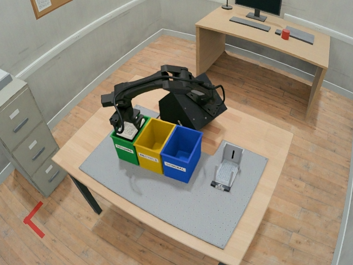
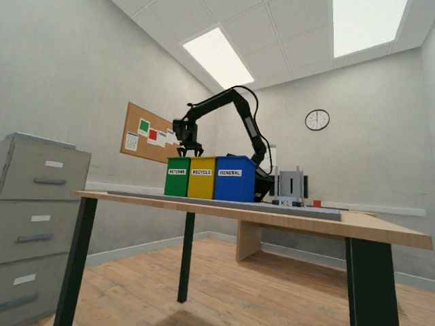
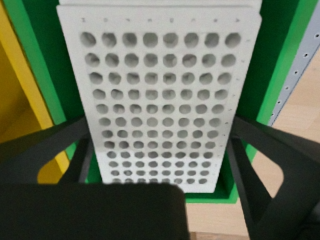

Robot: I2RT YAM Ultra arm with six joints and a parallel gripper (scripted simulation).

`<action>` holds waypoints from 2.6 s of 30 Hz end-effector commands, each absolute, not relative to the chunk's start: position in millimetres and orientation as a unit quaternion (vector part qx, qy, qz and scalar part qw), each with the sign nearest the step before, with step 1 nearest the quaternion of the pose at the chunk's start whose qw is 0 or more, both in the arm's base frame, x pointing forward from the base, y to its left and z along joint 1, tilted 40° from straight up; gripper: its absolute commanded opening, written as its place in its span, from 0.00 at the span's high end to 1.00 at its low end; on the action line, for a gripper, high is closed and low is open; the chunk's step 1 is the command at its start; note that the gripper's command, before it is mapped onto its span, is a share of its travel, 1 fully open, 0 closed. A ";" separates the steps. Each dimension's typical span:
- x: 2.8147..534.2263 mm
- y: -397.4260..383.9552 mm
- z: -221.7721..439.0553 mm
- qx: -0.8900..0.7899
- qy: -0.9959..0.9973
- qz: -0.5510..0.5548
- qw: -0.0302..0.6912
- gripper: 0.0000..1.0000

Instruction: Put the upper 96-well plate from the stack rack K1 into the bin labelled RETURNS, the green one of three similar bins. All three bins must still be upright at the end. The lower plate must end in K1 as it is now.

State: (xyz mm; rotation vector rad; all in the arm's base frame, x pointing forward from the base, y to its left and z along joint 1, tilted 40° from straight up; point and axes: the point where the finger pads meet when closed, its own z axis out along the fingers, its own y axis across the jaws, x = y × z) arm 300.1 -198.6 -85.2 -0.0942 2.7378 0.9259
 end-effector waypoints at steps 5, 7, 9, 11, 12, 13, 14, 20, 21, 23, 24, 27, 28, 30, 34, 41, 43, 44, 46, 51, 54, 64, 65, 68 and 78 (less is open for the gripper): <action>303.0 -206.6 -78.0 -0.023 0.941 0.305 0.145 1.00; 302.6 -205.7 -79.9 -0.023 0.941 0.307 0.144 1.00; 302.6 -204.6 -81.1 -0.024 0.940 0.307 0.143 1.00; 303.2 -201.7 -83.3 -0.025 0.940 0.309 0.141 1.00; 303.3 -200.9 -84.2 -0.025 0.940 0.310 0.141 1.00; 303.2 -200.2 -84.9 -0.025 0.940 0.310 0.140 1.00; 302.8 -200.0 -85.9 -0.024 0.940 0.310 0.140 1.00; 304.0 -198.5 -89.5 -0.024 0.940 0.310 0.140 1.00; 304.2 -197.1 -89.7 -0.025 0.940 0.310 0.140 1.00; 303.6 -195.6 -92.6 -0.024 0.940 0.312 0.138 1.00; 303.6 -195.6 -92.6 -0.024 0.940 0.312 0.138 1.00; 301.6 -195.9 -95.5 -0.020 0.939 0.314 0.138 1.00; 301.3 -195.1 -96.8 -0.020 0.939 0.315 0.137 1.00; 300.7 -193.6 -99.2 -0.019 0.939 0.316 0.136 1.00; 309.6 -199.0 -92.0 -0.028 0.941 0.303 0.147 1.00; 310.5 -203.0 -89.3 -0.027 0.942 0.301 0.149 1.00; 310.6 -203.2 -89.4 -0.027 0.942 0.301 0.149 1.00; 310.8 -203.5 -89.6 -0.027 0.942 0.301 0.149 1.00; 311.2 -203.9 -89.8 -0.027 0.942 0.301 0.149 1.00; 311.7 -204.7 -90.7 -0.027 0.942 0.301 0.149 1.00; 311.3 -204.2 -91.6 -0.027 0.941 0.302 0.148 1.00; 310.3 -203.4 -92.8 -0.026 0.941 0.305 0.146 1.00; 310.7 -203.8 -91.9 -0.027 0.941 0.304 0.147 1.00; 311.2 -204.3 -90.3 -0.027 0.941 0.303 0.147 1.00; 310.0 -202.9 -93.2 -0.025 0.940 0.307 0.144 1.00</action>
